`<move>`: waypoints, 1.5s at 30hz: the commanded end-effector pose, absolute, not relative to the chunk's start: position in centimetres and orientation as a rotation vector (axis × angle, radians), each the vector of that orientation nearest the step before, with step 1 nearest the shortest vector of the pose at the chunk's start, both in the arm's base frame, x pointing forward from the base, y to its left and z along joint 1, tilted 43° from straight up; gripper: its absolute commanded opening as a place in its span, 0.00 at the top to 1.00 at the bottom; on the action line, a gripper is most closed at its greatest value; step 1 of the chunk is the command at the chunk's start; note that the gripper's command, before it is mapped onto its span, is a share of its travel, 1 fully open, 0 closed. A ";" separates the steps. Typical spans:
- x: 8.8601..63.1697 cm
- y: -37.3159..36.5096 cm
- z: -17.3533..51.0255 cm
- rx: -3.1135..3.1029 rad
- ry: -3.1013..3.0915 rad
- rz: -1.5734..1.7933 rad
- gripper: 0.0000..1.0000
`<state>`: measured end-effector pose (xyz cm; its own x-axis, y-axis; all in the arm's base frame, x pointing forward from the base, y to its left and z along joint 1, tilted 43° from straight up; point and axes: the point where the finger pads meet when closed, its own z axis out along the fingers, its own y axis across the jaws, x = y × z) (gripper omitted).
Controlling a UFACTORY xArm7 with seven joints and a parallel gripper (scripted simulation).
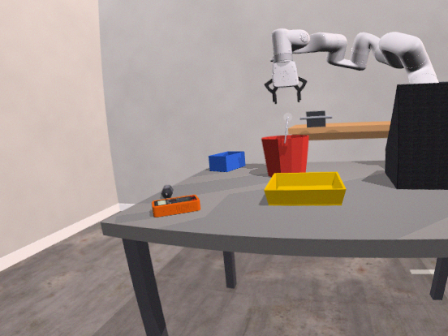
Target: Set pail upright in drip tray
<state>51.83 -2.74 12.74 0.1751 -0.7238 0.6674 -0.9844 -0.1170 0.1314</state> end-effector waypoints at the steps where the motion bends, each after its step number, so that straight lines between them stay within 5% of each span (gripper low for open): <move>1: 51.9 -3.0 12.4 1.907 -1.605 0.615 0.00; 45: 51.9 -7.2 7.9 1.907 -1.605 0.615 0.00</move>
